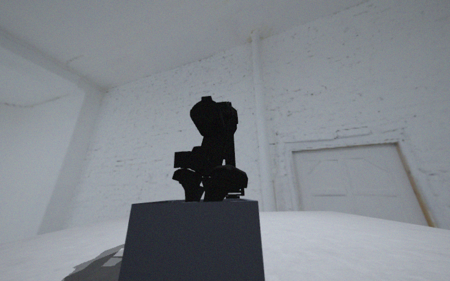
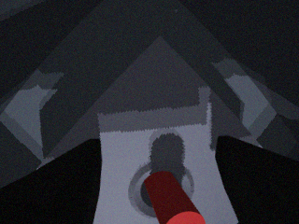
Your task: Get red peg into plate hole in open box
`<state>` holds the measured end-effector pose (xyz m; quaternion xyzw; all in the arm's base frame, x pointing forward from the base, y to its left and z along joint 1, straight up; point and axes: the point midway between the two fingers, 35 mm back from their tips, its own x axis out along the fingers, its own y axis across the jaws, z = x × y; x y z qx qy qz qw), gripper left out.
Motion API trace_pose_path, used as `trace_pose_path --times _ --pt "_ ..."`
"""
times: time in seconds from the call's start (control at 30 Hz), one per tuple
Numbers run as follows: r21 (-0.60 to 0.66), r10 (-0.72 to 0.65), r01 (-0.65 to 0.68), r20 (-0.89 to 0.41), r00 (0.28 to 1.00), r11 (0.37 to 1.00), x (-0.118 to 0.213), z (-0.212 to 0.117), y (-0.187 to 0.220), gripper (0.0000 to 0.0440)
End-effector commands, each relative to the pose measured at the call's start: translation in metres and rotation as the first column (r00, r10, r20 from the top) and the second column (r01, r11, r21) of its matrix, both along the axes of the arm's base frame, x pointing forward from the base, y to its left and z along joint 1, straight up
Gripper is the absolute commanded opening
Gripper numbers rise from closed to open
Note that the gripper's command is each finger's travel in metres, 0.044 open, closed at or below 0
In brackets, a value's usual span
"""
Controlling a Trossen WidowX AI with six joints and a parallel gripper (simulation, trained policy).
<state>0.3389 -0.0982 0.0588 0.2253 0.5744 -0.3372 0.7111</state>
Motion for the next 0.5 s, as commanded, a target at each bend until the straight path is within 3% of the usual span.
trace_pose_path --times 0.0,0.13,0.17,0.47 --pt "0.027 0.028 -0.028 0.003 1.0 0.999 0.013 0.0 -0.001 0.0325" --pt "0.05 0.042 -0.043 0.022 0.999 0.998 0.027 0.009 -0.001 0.043" --pt "0.057 0.046 -0.047 0.027 0.999 0.997 0.031 0.012 -0.001 0.044" --pt "0.122 0.092 -0.102 0.087 0.992 0.987 0.064 0.038 0.01 0.044"
